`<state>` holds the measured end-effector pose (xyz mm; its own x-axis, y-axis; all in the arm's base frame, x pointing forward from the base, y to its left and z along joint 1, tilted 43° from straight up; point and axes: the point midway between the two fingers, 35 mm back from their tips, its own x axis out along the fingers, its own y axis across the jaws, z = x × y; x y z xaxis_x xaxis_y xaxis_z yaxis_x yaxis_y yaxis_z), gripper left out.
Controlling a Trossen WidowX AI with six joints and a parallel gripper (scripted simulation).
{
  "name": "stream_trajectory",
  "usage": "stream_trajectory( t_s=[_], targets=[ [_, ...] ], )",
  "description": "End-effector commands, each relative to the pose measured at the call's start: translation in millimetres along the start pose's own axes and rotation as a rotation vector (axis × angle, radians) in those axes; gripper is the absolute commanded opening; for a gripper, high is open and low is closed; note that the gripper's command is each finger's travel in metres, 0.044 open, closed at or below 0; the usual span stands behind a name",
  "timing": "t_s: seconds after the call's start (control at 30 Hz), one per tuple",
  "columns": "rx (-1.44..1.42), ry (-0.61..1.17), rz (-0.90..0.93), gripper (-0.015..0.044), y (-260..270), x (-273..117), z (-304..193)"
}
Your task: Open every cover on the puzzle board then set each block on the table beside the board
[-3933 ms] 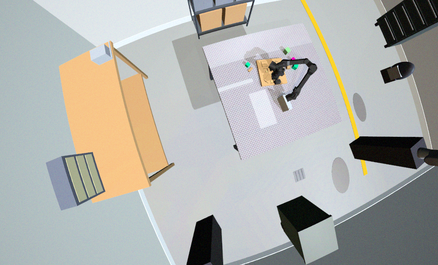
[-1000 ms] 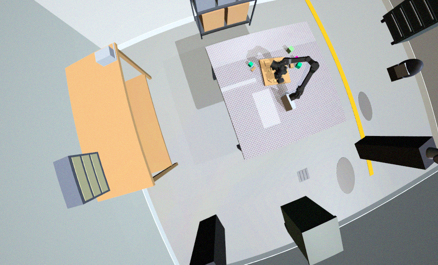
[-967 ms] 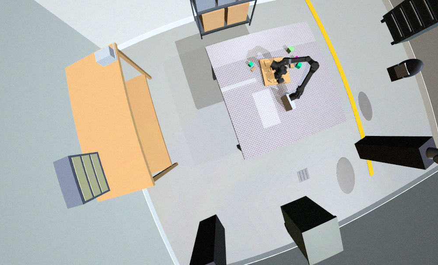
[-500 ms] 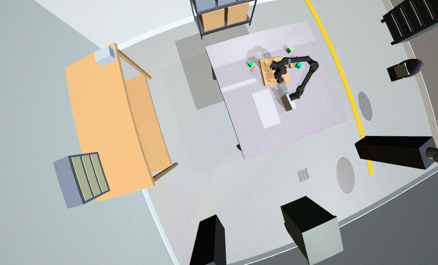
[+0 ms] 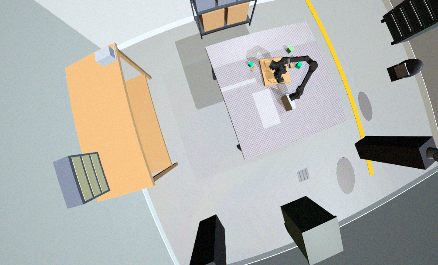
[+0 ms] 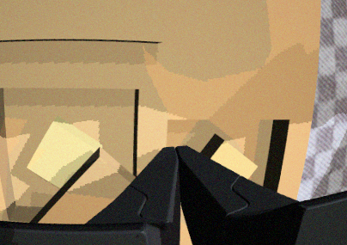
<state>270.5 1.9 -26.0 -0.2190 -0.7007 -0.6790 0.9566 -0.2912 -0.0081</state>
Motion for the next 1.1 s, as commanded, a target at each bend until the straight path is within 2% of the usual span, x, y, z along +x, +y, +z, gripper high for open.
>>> stream_trajectory(
  t_s=[0.0, 1.07],
  targets=[
    [0.115, 0.109, 0.144, 0.0, 44.2, -16.0, -28.0],
    [0.119, 0.114, 0.149, 0.0, 43.1, -50.8, -26.6]
  ],
)
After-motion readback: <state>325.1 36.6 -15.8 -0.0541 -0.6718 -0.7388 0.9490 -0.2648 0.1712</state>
